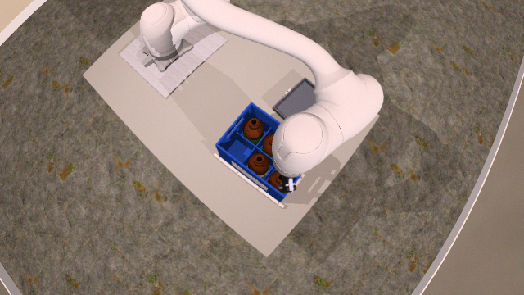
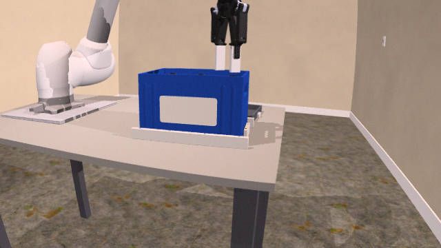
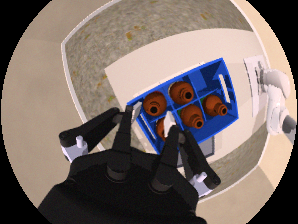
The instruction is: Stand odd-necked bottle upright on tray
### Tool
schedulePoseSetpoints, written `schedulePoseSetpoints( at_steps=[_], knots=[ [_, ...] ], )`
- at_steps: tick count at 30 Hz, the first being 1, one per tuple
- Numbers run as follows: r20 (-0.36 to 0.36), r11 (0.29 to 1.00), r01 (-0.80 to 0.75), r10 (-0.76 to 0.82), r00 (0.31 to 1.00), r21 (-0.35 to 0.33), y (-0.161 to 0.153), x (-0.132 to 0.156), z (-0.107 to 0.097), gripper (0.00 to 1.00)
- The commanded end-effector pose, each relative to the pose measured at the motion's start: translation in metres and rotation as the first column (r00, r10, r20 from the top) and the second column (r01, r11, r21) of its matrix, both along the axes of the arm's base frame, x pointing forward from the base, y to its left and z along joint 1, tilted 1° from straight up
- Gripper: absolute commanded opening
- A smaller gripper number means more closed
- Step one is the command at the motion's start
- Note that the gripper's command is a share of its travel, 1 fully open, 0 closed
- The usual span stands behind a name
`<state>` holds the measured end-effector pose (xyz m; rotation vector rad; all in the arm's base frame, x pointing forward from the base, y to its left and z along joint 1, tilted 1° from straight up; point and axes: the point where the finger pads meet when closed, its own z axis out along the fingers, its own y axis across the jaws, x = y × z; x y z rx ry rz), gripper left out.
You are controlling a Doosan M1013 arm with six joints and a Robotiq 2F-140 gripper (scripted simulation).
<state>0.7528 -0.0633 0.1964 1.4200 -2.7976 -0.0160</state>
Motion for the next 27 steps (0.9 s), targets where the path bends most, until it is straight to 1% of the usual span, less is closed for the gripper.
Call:
schedulePoseSetpoints(
  at_steps=[1, 11, 27],
  knots=[
    [0.000, 1.000, 0.000, 0.000, 1.000, 0.000, 0.000, 0.000, 0.000, 0.38],
    [0.000, 1.000, 0.000, 0.000, 1.000, 0.000, 0.000, 0.000, -0.004, 0.38],
    [0.000, 1.000, 0.000, 0.000, 1.000, 0.000, 0.000, 0.000, -0.019, 0.38]
  ],
)
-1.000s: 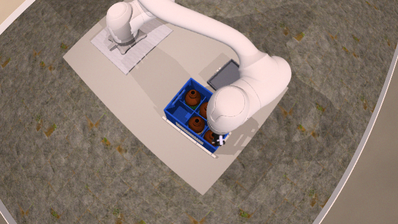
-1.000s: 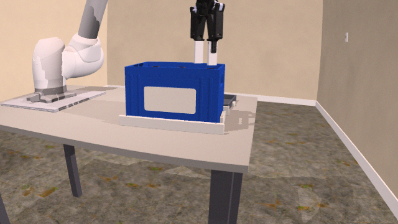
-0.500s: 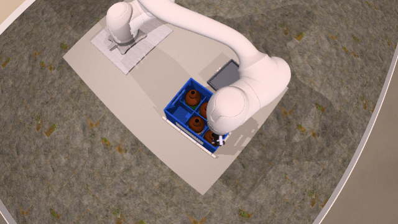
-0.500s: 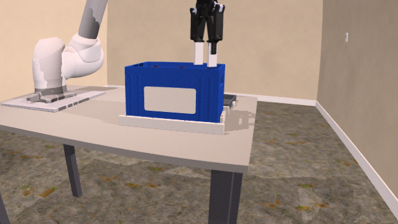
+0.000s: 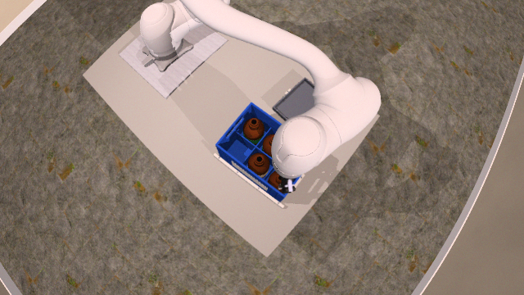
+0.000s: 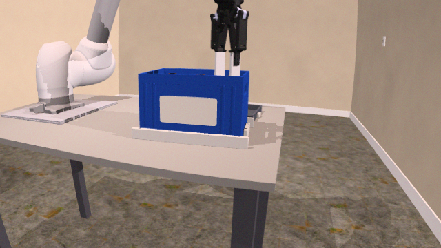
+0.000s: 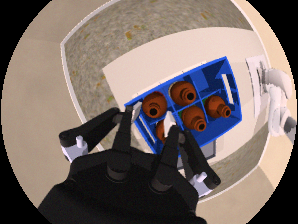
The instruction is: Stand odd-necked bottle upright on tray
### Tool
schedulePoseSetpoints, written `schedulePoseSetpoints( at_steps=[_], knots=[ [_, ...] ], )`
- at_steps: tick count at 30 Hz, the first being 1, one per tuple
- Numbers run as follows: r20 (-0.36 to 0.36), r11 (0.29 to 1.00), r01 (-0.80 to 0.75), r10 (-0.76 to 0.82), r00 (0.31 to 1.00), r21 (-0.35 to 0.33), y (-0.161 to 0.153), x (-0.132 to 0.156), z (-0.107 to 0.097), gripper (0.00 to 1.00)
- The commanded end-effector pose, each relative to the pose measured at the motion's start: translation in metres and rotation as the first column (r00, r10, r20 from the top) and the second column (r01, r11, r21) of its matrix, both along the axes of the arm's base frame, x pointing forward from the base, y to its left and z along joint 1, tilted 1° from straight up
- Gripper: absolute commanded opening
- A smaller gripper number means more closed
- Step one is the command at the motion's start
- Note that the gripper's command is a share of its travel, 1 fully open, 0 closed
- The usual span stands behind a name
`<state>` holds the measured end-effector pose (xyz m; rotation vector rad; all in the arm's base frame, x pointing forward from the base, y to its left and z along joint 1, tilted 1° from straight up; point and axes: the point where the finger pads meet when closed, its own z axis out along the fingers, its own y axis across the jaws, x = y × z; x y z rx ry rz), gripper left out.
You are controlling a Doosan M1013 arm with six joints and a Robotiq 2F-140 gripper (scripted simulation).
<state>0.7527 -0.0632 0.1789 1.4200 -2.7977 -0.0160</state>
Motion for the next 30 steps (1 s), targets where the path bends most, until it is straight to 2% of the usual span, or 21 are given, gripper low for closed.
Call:
schedulePoseSetpoints(
  at_steps=[1, 13, 30],
  knots=[
    [0.000, 1.000, 0.000, 0.000, 1.000, 0.000, 0.000, 0.000, -0.003, 0.38],
    [0.000, 1.000, 0.000, 0.000, 1.000, 0.000, 0.000, 0.000, -0.017, 0.38],
    [0.000, 1.000, 0.000, 0.000, 1.000, 0.000, 0.000, 0.000, -0.024, 0.38]
  ],
)
